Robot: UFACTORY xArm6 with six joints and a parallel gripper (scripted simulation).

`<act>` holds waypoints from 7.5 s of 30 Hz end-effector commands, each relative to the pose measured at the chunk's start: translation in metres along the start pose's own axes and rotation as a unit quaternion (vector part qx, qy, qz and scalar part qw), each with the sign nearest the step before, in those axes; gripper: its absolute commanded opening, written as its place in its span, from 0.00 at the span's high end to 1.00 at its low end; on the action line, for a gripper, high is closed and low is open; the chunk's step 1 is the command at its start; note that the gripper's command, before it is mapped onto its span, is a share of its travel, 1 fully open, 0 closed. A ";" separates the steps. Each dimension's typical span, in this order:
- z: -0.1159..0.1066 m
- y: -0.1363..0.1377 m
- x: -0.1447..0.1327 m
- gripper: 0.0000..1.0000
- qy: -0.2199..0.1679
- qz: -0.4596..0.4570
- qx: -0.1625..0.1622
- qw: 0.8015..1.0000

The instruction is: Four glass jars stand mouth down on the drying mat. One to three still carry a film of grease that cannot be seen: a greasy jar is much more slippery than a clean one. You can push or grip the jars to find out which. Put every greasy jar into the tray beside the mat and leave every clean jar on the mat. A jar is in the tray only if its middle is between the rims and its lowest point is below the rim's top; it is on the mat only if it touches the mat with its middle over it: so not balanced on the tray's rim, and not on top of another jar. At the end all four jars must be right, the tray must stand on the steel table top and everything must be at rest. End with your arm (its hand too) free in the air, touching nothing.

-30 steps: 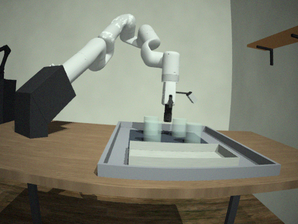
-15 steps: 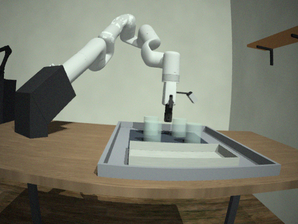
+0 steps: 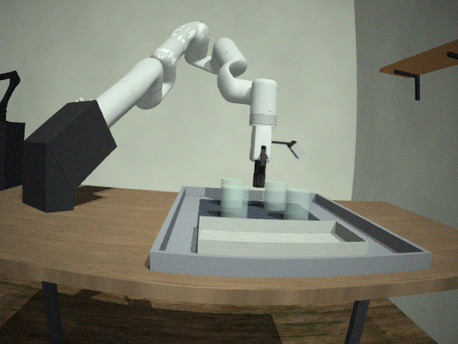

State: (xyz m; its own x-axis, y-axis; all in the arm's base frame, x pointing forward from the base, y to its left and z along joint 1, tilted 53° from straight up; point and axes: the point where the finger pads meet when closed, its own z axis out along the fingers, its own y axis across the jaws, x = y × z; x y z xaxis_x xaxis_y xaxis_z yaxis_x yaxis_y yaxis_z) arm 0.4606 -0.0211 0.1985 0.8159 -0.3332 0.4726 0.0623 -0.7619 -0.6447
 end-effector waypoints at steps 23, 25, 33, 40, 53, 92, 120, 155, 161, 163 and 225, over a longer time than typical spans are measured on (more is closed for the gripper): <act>-0.001 0.000 0.004 1.00 0.001 0.000 0.000 1.000; -0.001 0.000 0.004 1.00 0.001 0.000 0.000 1.000; -0.001 0.000 0.005 1.00 0.001 0.000 0.000 1.000; -0.002 0.000 0.006 1.00 0.001 0.000 0.000 1.000; -0.003 0.000 0.008 1.00 0.001 0.000 0.000 1.000; -0.007 0.000 0.012 1.00 0.001 0.000 0.000 1.000; -0.002 0.000 -0.006 1.00 0.001 0.000 0.000 1.000; -0.001 0.000 -0.011 1.00 0.001 0.000 0.000 1.000; -0.001 0.000 -0.011 1.00 0.001 0.000 0.000 1.000; -0.001 0.000 -0.011 1.00 0.001 0.000 0.000 1.000; -0.077 0.130 -0.013 1.00 0.001 0.000 0.000 1.000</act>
State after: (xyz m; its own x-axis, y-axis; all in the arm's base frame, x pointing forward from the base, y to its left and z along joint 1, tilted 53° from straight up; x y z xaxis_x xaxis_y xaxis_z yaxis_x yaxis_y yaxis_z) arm 0.4095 -0.1353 0.1733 0.8148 -0.3359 0.4725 0.0579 -0.7639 -0.6427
